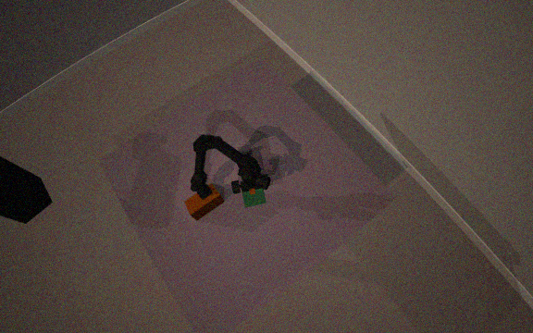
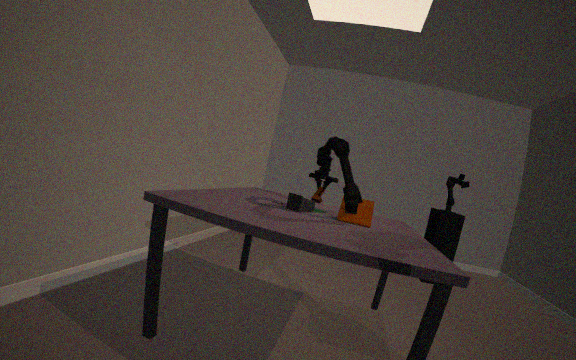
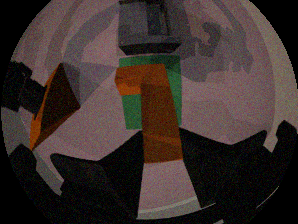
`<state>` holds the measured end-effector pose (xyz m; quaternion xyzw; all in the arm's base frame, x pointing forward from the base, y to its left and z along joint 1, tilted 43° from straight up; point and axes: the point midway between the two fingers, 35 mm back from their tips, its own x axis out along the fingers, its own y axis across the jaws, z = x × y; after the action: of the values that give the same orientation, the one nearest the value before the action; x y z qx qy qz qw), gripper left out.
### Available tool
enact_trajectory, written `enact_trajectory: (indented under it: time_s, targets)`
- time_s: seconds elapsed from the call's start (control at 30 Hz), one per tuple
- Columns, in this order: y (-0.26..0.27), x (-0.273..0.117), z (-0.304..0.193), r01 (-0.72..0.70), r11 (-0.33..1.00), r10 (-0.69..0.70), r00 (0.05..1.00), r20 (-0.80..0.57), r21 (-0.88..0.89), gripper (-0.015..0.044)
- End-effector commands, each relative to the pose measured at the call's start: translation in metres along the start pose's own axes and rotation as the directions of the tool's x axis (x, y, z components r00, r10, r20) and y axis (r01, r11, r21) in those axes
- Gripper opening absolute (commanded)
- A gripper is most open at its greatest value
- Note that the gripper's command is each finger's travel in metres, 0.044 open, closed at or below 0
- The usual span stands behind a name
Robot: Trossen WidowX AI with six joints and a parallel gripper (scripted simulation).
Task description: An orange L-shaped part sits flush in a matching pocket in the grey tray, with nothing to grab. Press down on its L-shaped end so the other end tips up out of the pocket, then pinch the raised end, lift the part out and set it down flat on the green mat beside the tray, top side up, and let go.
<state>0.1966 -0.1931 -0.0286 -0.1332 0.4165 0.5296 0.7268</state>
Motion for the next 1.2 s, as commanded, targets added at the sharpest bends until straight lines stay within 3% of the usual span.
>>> enact_trajectory:
  time_s: [0.0, 1.17]
  targets:
    - [0.0, 0.007, 0.001, 0.001, 1.0, -0.001, 1.0, 0.006, 0.005, 0.0]
    - [0.0, 0.05, 0.002, 0.001, 1.0, -0.001, 1.0, 0.007, 0.004, 0.0]
